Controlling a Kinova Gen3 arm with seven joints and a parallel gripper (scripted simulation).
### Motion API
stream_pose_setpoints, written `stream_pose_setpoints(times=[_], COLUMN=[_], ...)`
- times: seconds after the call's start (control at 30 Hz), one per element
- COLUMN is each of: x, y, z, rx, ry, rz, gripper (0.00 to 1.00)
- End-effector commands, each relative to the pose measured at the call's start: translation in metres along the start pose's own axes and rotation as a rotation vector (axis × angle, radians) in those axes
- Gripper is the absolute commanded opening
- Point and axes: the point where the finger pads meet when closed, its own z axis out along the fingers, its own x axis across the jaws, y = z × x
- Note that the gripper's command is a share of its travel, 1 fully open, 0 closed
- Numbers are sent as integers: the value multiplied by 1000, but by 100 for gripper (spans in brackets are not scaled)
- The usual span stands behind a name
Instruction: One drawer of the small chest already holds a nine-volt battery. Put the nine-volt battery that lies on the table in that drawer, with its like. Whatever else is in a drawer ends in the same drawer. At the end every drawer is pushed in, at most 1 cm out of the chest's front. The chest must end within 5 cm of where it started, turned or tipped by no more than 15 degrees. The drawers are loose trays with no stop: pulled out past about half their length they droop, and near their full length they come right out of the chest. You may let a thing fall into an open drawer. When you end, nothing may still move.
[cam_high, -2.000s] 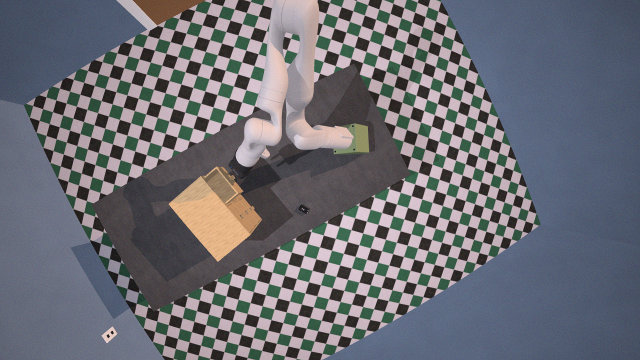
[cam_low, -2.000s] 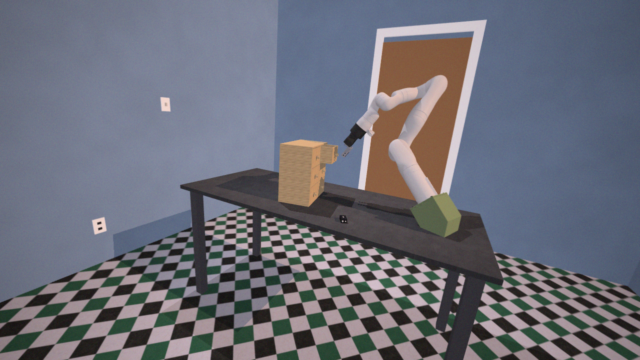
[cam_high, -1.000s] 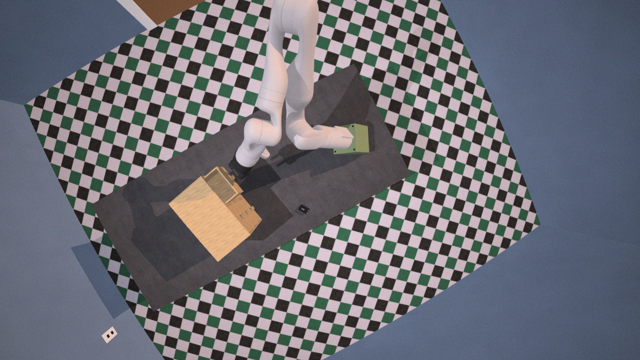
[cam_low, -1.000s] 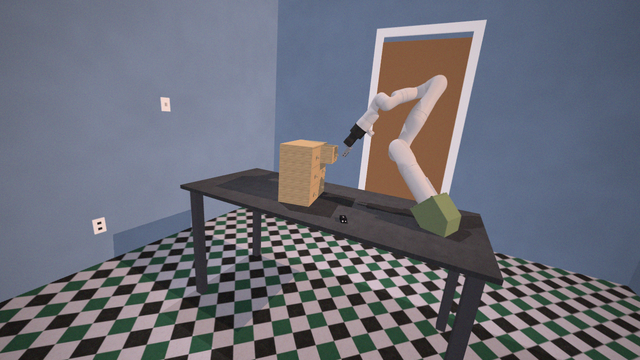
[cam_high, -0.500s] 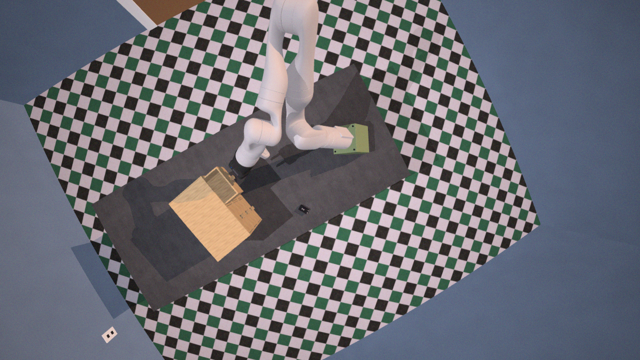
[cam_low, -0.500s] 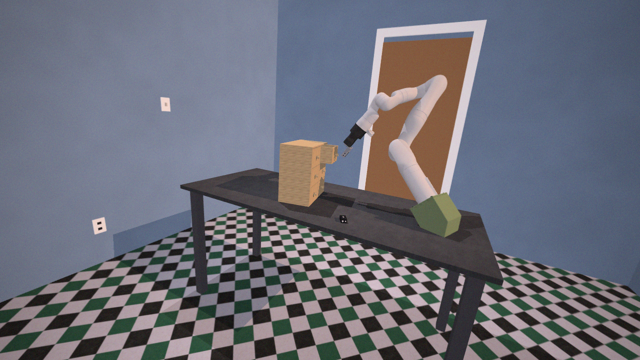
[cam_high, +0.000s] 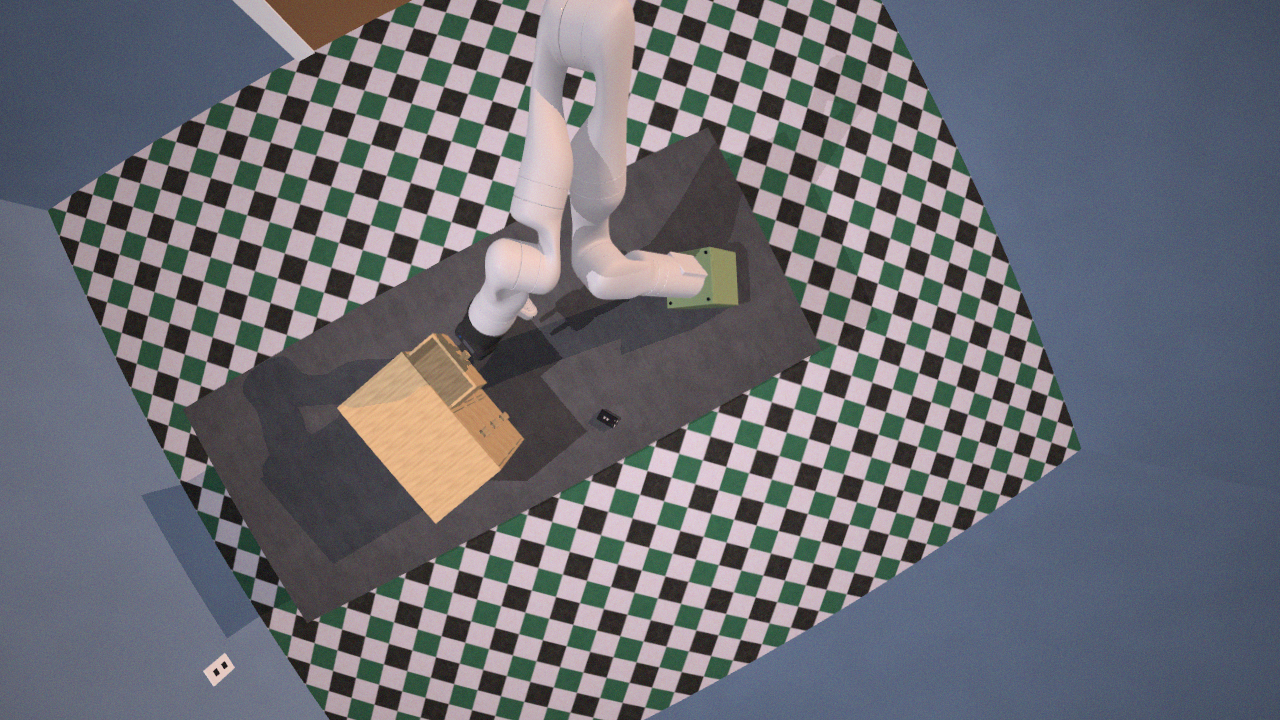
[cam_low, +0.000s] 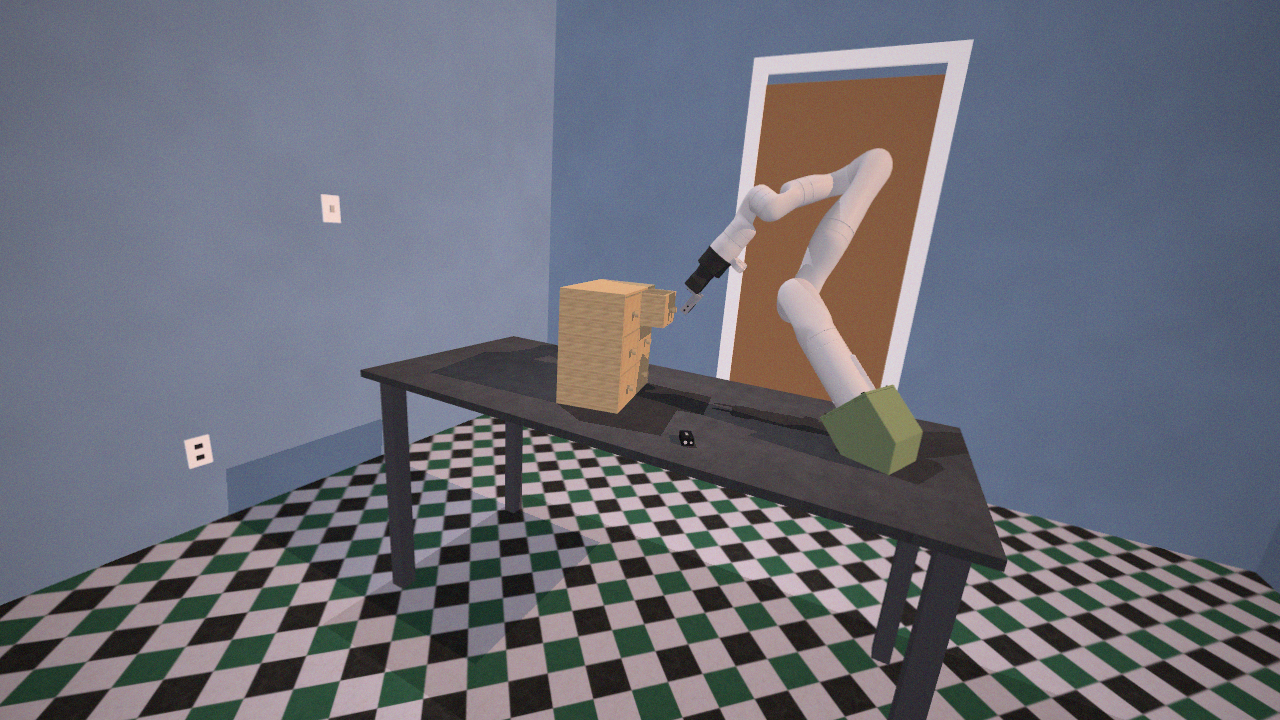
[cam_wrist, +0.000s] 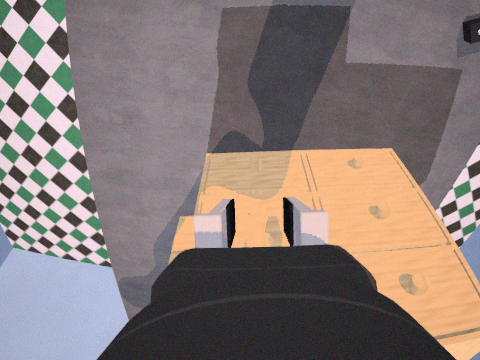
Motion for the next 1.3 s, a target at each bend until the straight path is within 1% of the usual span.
stream_pose_setpoints(times=[0.0,0.9,1.27], x=[0,0,0], y=[1,20,23], z=[2,15,17], rx=[3,3,3], ry=[0,0,0], rz=[0,0,0], gripper=[67,67,67])
